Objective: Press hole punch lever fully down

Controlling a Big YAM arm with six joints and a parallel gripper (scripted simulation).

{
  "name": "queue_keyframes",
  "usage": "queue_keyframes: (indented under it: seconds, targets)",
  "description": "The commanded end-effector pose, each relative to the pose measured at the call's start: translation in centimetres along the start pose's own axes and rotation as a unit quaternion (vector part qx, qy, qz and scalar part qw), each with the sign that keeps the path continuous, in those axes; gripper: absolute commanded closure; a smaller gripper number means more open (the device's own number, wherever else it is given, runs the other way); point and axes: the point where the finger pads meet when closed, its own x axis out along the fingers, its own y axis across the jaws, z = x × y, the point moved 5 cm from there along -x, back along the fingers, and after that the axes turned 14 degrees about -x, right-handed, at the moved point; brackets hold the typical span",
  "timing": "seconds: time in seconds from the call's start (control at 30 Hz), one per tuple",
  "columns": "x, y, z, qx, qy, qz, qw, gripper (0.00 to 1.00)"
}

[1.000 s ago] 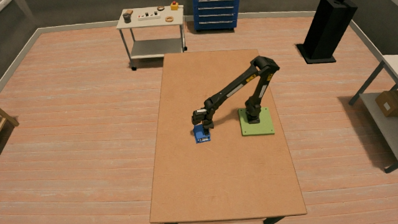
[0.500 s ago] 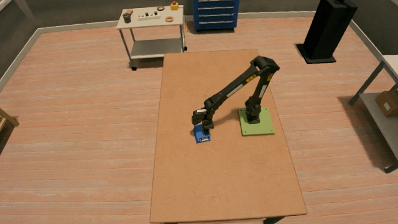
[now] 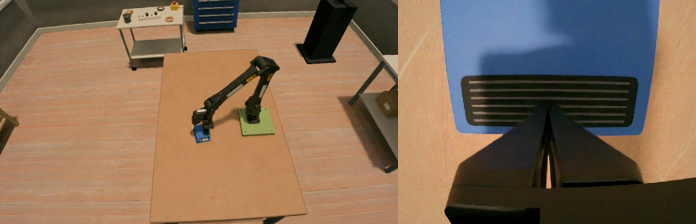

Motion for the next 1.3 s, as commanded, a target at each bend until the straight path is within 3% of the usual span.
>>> queue_keyframes:
  seconds: [0.0, 1.27]
  targets:
    - [4.04, -0.58, -2.88, 0.002, 0.052, 0.001, 0.999, 1.00]
    - [4.61, -0.62, -3.42, 0.002, 0.052, 0.001, 0.999, 1.00]
